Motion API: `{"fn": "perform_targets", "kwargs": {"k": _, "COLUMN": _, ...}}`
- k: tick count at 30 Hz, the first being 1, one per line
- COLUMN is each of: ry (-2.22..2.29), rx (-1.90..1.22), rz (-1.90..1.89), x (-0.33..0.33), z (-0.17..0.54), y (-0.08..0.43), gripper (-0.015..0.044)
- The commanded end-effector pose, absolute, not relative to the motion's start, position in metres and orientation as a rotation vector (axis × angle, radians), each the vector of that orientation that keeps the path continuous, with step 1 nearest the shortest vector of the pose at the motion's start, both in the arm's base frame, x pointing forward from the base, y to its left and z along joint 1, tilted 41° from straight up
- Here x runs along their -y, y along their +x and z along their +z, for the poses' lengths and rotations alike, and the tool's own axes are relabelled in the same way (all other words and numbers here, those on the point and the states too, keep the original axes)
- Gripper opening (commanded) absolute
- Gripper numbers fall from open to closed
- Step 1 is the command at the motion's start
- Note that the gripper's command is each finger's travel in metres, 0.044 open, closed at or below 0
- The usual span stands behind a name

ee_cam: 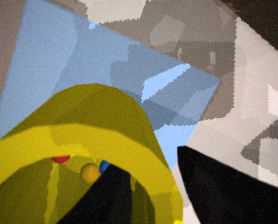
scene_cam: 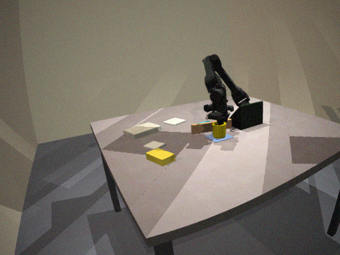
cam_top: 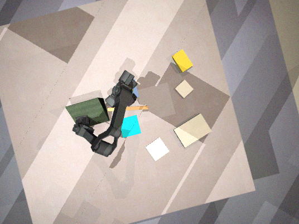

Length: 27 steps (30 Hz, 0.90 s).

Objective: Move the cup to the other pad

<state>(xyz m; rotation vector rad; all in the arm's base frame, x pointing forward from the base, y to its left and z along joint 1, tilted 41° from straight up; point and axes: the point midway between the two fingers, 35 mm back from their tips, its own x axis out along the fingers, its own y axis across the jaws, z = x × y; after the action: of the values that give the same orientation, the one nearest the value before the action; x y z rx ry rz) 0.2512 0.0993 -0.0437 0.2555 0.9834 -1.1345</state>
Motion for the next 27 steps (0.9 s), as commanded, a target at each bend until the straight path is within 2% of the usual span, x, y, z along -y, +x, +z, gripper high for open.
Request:
{"fn": "perform_targets", "kwargs": {"k": 1, "ry": 0.256, "rx": -0.983, "rz": -1.134, "x": -0.099, "z": -0.044, "y": 0.251, "gripper": 0.0087}}
{"fn": "perform_targets", "kwargs": {"k": 13, "ry": 0.256, "rx": -0.983, "rz": -1.134, "x": -0.099, "z": -0.044, "y": 0.251, "gripper": 0.0000}}
{"fn": "perform_targets", "kwargs": {"k": 27, "ry": 0.255, "rx": -0.985, "rz": -1.133, "x": -0.125, "z": -0.016, "y": 0.251, "gripper": 0.0000}}
